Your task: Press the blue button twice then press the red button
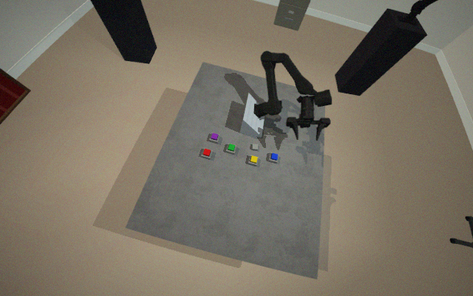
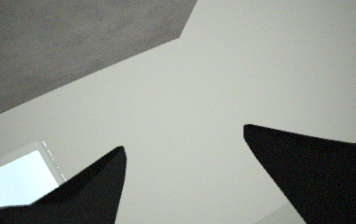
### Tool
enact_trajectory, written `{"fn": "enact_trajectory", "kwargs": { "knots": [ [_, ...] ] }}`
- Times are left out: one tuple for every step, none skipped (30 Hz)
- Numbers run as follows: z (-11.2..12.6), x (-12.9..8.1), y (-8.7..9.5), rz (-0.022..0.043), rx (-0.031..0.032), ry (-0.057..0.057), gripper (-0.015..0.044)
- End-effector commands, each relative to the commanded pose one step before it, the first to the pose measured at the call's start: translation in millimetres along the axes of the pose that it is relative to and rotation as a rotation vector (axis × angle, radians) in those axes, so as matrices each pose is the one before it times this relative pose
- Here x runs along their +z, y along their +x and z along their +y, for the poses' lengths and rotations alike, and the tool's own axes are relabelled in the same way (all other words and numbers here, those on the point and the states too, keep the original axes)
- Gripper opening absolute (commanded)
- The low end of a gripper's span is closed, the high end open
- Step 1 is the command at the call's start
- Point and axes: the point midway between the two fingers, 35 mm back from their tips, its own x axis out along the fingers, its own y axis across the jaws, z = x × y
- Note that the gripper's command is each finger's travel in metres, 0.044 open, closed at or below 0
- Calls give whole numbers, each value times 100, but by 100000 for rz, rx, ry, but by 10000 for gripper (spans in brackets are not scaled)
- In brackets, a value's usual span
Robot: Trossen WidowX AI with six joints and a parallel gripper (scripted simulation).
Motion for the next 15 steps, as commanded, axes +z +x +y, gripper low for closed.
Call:
{"fn": "enact_trajectory", "kwargs": {
  "knots": [
    [51, 79, 87, -551, 741, 533, 400],
    [164, 233, 260, -1627, 2279, 1664, 400],
    [302, 368, 438, -2615, 3979, 2997, 400],
    [406, 402, 539, -2986, 5092, 4006, 400],
    [443, 348, 550, -2771, 5364, 4431, 400],
    [470, 290, 559, -2540, 5598, 4859, 400],
    [487, 229, 565, -2296, 5795, 5290, 400],
    [495, 168, 568, -2046, 5955, 5722, 400],
    [493, 106, 568, -1792, 6077, 6152, 400],
    [454, 26, 515, -1453, 6076, 6608, 400],
    [410, -41, 465, -1139, 6046, 7035, 400],
    [381, -86, 454, -908, 6061, 7426, 400],
    [345, -125, 441, -690, 6051, 7809, 400],
    [302, -159, 424, -489, 6016, 8180, 400],
    [254, -187, 404, -306, 5961, 8540, 400]
  ]
}}
